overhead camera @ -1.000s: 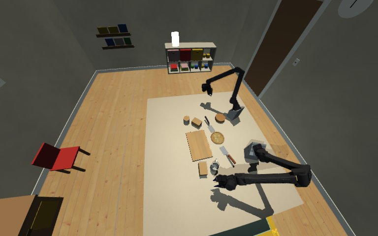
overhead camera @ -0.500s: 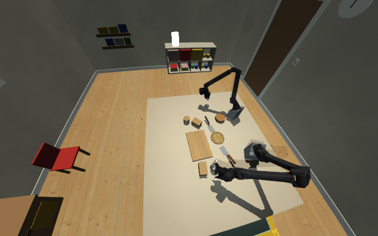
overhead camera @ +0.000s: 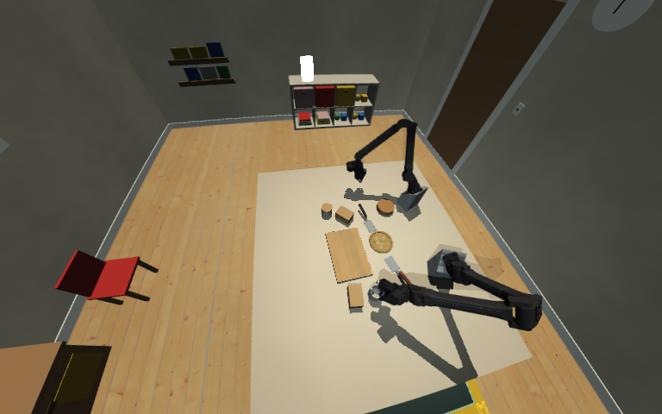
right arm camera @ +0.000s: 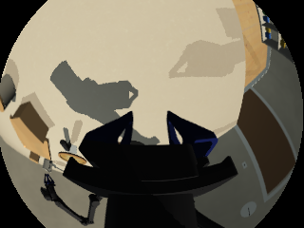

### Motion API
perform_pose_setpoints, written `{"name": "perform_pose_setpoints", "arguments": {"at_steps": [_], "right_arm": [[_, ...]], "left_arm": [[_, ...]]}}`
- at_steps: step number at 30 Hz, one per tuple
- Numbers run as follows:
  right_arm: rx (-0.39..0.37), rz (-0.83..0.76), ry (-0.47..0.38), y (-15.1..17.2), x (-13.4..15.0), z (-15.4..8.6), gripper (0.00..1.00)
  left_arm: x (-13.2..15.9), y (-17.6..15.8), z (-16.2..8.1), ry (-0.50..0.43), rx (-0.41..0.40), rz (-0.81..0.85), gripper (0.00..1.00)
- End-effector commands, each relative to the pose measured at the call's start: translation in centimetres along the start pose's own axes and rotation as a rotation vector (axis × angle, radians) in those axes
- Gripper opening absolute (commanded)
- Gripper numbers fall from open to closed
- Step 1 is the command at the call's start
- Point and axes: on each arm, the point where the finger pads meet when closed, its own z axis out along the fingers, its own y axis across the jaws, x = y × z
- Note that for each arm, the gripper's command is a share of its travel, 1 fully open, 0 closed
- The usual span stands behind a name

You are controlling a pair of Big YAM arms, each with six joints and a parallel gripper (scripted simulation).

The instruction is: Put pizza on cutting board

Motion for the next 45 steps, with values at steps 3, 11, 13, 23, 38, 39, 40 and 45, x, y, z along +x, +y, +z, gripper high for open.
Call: {"name": "perform_pose_setpoints", "arguments": {"at_steps": [3, 11, 13, 23, 38, 39, 40, 45], "right_arm": [[-0.026, 0.099, -0.039, 2.3, -0.3, -1.0, 0.48], [-0.044, 0.138, -0.05, 6.2, 1.1, -0.9, 0.48], [-0.052, 0.162, -0.057, 7.1, 1.3, -1.0, 0.48], [-0.073, 0.221, -0.075, 9.9, 2.2, -1.4, 0.48], [-0.144, 0.396, -0.112, 15.7, 4.2, -2.8, 0.48], [-0.147, 0.388, -0.113, 16.9, 5.1, -2.8, 0.48], [-0.143, 0.391, -0.11, 17.2, 6.0, -2.4, 0.48], [-0.16, 0.43, -0.117, 19.2, 7.9, -2.5, 0.48]], "left_arm": [[-0.4, -1.8, -0.2, 0.009, 0.03, 0.058, 0.48], [0.7, -5.0, -0.4, 0.057, 0.076, 0.136, 0.48], [0.9, -5.7, -0.5, 0.069, 0.085, 0.156, 0.48], [2.0, -7.9, -0.8, 0.109, 0.114, 0.22, 0.48], [3.6, -10.7, -2.0, 0.17, 0.146, 0.334, 0.48], [4.6, -12.3, -2.1, 0.189, 0.17, 0.377, 0.48], [4.9, -12.9, -2.0, 0.202, 0.182, 0.398, 0.48], [6.1, -14.6, -2.6, 0.236, 0.203, 0.469, 0.48]]}}
